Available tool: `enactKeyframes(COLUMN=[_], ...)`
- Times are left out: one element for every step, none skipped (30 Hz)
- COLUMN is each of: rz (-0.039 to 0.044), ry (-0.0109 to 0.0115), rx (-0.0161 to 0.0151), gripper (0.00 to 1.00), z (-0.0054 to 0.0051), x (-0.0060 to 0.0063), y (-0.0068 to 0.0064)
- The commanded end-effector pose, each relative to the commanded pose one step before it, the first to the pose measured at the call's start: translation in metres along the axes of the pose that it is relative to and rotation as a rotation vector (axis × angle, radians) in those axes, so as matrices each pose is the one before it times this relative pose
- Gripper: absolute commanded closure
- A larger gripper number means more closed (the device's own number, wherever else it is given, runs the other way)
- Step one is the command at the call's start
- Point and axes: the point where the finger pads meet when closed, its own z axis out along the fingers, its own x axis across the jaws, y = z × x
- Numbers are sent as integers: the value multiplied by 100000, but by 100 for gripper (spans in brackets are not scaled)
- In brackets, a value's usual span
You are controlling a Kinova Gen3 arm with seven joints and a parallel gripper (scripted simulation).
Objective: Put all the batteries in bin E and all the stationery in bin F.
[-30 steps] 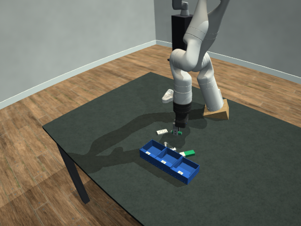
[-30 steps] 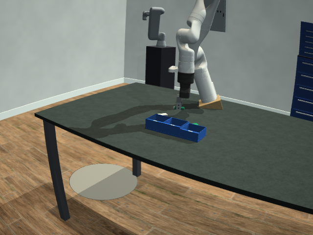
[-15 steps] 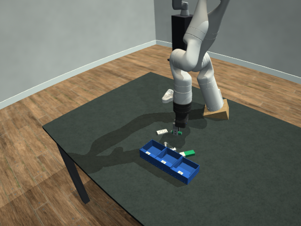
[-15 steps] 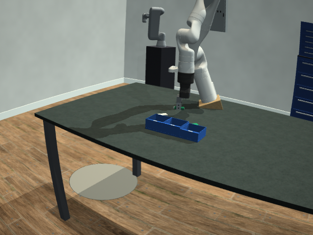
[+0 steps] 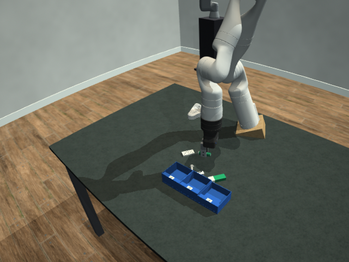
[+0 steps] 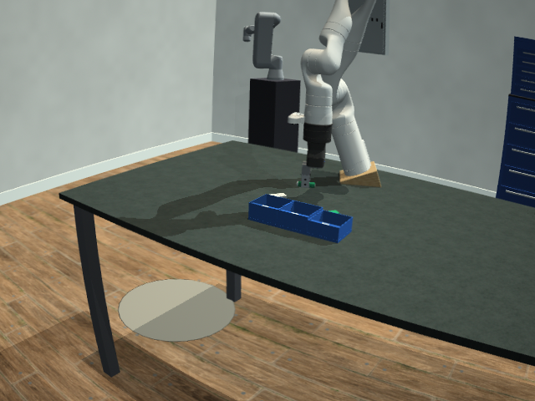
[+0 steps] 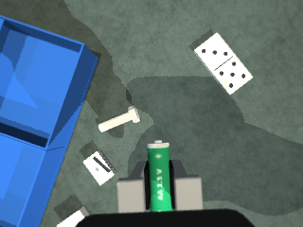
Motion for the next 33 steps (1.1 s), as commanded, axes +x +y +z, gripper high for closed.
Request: enactKeyframes(rz=[-409, 0, 0, 0, 0, 0, 0, 0, 0, 0, 246, 29, 0, 0, -25, -114, -320, -205, 775, 302, 289, 97, 0, 0, -84, 75, -5, -5, -1, 5143, 5409, 4981, 4981], ry=[-150, 0, 0, 0, 0, 0, 0, 0, 0, 0, 141, -56, 0, 0, 61, 38, 84, 56, 283, -132, -131, -46, 0, 0, 40, -37, 1, 1, 1, -67, -184, -13, -11], rx=[38, 0, 0, 0, 0, 0, 0, 0, 0, 0, -42, -97, 0, 0, 102, 64, 3, -48, -99, -188, -188, -73, 0, 0, 44, -61, -8, -8, -1, 66, 210, -8, -8], gripper=[69, 69, 69, 69, 69, 69, 69, 69, 69, 69, 69, 69, 69, 69, 69, 69, 69, 69, 69, 69, 69, 69, 69, 69, 69, 69, 69, 69, 69, 69, 69, 69, 69], z=[-95, 0, 0, 0, 0, 0, 0, 0, 0, 0, -510, -339, -2, -2, 13, 8, 19, 19, 135, 3, 4, 2, 0, 0, -2, 2, 1, 1, -1, -18, -70, -1, -1], x=[-111, 0, 0, 0, 0, 0, 0, 0, 0, 0, -7, 64, 0, 0, 11, 5, 26, 17, -563, -634, -634, -611, 0, 0, -589, -608, -598, -598, -113, -607, -634, -596, -590], y=[91, 0, 0, 0, 0, 0, 0, 0, 0, 0, 11, -91, 1, 1, -13, -8, 23, 45, 58, 90, 92, 55, 0, 0, 17, 51, 34, 34, 7, -36, -132, 98, 128])
